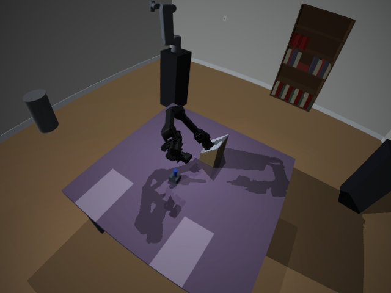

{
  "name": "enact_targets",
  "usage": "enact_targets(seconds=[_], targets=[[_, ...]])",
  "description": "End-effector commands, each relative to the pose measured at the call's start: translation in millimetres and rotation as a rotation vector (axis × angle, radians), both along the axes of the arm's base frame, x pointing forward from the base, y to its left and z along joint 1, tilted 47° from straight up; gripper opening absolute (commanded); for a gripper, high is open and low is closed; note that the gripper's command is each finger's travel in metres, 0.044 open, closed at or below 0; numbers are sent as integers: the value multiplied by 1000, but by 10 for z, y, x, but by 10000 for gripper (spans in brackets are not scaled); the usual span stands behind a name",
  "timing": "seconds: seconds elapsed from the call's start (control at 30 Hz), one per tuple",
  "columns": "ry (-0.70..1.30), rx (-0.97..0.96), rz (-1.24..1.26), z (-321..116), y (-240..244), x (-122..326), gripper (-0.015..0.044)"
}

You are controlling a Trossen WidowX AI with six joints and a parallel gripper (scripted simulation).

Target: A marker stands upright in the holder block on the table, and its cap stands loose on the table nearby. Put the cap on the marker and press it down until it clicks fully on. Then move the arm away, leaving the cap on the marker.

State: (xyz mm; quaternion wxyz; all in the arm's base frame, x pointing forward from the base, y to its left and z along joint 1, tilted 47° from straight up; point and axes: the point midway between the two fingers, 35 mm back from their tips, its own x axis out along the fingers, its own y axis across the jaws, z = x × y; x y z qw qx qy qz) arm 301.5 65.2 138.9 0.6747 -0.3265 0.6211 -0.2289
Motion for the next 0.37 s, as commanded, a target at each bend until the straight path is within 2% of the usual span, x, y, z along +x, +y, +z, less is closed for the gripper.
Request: enact_targets(seconds=[0.0, 0.23, 0.27, 0.33], targets=[[-1, 3, -3, 4, 13, 1, 236], [-1, 3, -3, 4, 13, 1, 420], [-1, 3, -3, 4, 13, 1, 440], [-1, 3, -3, 4, 13, 1, 440]])
